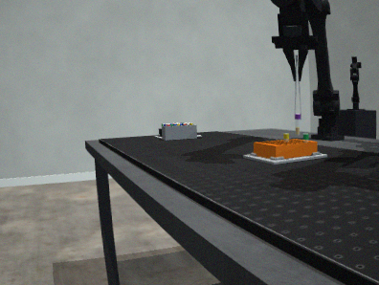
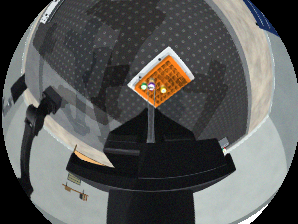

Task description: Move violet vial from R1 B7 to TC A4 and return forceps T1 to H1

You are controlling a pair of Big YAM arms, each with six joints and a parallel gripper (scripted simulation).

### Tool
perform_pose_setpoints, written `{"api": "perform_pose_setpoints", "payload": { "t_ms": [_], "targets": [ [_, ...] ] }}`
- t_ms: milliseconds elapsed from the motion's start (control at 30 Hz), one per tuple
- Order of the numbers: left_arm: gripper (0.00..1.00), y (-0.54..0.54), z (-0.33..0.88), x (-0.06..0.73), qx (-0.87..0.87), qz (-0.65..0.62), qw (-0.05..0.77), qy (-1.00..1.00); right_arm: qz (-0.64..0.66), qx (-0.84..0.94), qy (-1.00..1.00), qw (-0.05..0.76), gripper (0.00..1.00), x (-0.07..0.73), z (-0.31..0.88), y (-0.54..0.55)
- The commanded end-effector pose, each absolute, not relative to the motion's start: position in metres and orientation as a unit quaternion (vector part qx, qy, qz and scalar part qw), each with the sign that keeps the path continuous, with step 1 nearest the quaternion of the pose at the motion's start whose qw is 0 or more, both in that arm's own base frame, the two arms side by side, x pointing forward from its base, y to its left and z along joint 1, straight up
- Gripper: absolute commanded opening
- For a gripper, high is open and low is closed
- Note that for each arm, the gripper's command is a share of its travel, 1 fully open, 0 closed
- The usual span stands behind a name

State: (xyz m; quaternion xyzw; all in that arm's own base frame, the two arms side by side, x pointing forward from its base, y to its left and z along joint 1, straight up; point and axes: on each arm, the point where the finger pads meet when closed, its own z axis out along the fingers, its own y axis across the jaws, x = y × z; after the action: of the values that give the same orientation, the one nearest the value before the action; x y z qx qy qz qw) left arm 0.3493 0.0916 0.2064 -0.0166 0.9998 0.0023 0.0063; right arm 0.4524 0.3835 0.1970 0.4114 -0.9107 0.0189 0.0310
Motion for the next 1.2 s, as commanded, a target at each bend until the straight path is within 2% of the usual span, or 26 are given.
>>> {"api": "perform_pose_setpoints", "payload": {
  "t_ms": [0,1133,1167],
  "targets": [
    [1.00,0.087,0.198,0.349,-0.007,-0.003,-0.007,1.000,0.013,0.409,-0.913,0.005,0.09,0.458,0.216,0.386],
    [1.00,0.087,0.198,0.349,-0.007,-0.003,-0.007,1.000,0.016,0.409,-0.912,0.018,0.09,0.453,0.201,0.382],
    [1.00,0.087,0.198,0.349,-0.007,-0.003,-0.007,1.000,0.006,0.409,-0.912,-0.019,0.09,0.467,0.225,0.394]
  ]
}}
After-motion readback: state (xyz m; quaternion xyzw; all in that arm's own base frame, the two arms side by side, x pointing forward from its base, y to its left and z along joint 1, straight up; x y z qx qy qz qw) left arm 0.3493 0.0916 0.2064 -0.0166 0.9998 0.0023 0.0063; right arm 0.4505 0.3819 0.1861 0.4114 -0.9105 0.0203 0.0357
